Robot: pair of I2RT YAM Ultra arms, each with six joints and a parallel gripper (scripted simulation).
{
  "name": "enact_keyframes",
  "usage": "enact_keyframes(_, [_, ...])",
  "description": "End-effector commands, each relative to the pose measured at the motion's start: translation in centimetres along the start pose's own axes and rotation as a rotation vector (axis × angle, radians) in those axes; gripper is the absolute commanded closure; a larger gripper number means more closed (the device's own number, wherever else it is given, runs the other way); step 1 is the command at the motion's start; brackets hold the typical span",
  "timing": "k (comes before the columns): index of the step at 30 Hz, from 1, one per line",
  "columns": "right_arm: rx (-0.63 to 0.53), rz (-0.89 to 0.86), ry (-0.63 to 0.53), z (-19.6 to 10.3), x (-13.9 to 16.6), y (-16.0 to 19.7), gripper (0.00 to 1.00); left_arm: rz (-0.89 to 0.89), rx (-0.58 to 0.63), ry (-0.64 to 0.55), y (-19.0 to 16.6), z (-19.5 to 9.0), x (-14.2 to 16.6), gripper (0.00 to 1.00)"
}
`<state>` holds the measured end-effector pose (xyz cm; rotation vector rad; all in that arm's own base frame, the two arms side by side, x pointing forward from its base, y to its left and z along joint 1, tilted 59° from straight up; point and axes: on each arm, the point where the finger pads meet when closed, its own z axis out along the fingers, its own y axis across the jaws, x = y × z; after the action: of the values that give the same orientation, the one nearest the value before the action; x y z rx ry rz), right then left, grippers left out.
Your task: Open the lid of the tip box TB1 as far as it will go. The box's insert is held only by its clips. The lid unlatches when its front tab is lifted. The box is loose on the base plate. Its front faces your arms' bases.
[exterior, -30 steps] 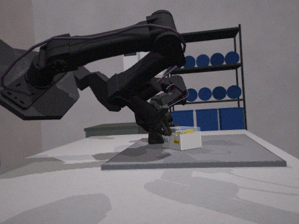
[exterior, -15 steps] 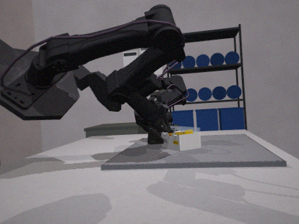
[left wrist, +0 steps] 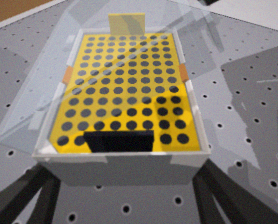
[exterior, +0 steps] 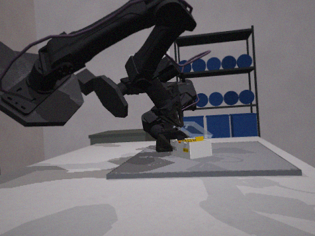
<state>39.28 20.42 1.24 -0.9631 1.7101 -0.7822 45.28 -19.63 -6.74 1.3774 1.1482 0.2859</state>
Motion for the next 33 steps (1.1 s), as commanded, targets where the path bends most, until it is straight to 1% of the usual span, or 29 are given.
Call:
enact_keyframes(1, [-0.028,0.016,0.162,-0.7,-1.2,0.0,0.88,0.0,0.014,-0.011,-0.3,0.1,-0.5,0.17])
enact_keyframes(2, [-0.021,0.03,0.175,-0.8,-1.7,-0.2,0.88,0.0,0.014,-0.011,-0.3,0.1,-0.5,0.17])
enact_keyframes(8, [-0.026,0.028,0.272,-1.1,-2.5,0.0,0.88,0.0,0.014,-0.011,-0.3,0.1,-0.5,0.17])
enact_keyframes(11, [-0.024,0.039,0.284,-1.1,-2.8,0.0,0.88,0.0,0.014,-0.011,-0.3,0.1,-0.5,0.17])
enact_keyframes(12, [-0.028,0.031,0.307,-1.2,-2.9,0.1,0.88,0.0,0.014,-0.011,-0.3,0.1,-0.5,0.17])
enact_keyframes(15, [-0.04,0.004,0.386,-1.5,-2.2,0.9,0.88,0.0,0.014,-0.011,-0.3,0.1,-0.5,0.17])
enact_keyframes(21, [-0.058,-0.021,0.502,-2.1,-0.9,2.2,0.88,0.0,0.014,-0.011,-0.3,0.1,-0.5,0.17])
enact_keyframes(25, [-0.078,-0.071,0.589,-2.7,0.5,3.0,0.88,0.0,0.014,-0.011,-0.3,0.1,-0.5,0.17])
enact_keyframes(26, [-0.08,-0.087,0.61,-2.8,0.8,3.0,0.88,0.0,0.014,-0.011,-0.3,0.1,-0.5,0.17])
enact_keyframes(28, [-0.08,-0.087,0.61,-2.8,0.8,3.0,0.88,0.0,0.014,-0.011,-0.3,0.1,-0.5,0.17])
enact_keyframes(29, [-0.081,-0.088,0.623,-2.8,0.4,2.9,0.88,0.0,0.014,-0.011,-0.3,0.1,-0.5,0.17])
enact_keyframes(31, [-0.086,-0.128,0.679,-3.1,1.5,3.0,0.88,0.0,0.014,-0.011,-0.3,0.1,-0.5,0.17])
enact_keyframes(33, [-0.088,-0.148,0.711,-3.3,1.7,2.9,0.88,0.0,0.014,-0.011,-0.3,0.1,-0.5,0.17])
